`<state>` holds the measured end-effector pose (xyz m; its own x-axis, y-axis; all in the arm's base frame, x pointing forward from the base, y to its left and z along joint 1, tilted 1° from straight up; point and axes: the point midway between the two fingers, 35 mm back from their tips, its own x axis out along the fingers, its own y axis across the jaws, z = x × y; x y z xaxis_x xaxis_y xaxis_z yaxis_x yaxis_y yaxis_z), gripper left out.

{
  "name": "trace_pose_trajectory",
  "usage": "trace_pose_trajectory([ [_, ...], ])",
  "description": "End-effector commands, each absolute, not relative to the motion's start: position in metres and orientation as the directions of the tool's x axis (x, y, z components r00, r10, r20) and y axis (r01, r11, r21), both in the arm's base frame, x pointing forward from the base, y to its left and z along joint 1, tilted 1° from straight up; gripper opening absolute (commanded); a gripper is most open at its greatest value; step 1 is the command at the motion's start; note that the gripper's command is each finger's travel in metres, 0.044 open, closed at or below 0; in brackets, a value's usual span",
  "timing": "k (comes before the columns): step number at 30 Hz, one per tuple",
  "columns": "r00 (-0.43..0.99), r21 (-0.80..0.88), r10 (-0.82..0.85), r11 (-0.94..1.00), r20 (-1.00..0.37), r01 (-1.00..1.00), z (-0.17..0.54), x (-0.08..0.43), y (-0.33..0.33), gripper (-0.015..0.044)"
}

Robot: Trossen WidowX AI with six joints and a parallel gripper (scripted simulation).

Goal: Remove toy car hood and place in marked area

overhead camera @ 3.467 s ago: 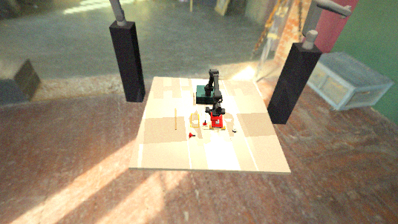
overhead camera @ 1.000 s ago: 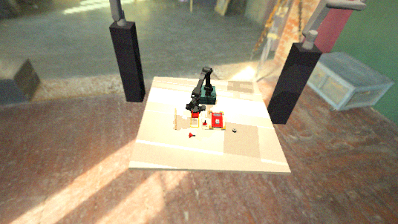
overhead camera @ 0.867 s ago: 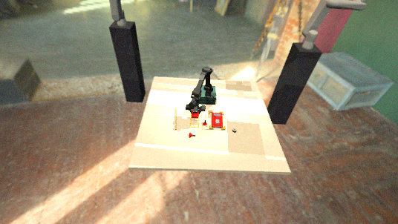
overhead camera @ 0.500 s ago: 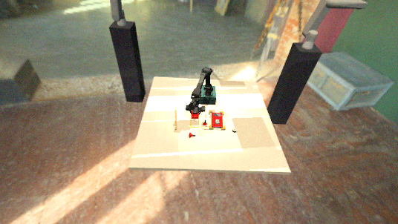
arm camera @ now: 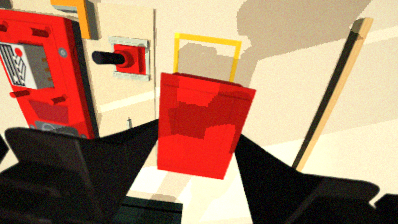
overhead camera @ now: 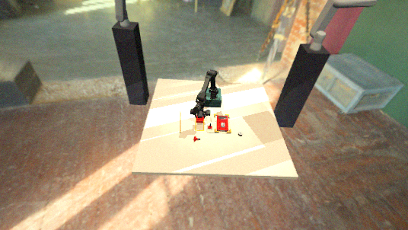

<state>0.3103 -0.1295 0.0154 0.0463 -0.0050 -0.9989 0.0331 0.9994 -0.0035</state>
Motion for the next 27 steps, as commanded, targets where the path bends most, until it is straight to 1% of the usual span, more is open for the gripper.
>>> trace_pose_trajectory([
  [1,0.043,-0.004,-0.005,1.000,-0.999,0.030,0.012,0.310,-0.130,0.0000],
  [27,0.043,-0.004,-0.005,1.000,-0.999,0.030,-0.007,0.310,-0.129,0.0000],
])
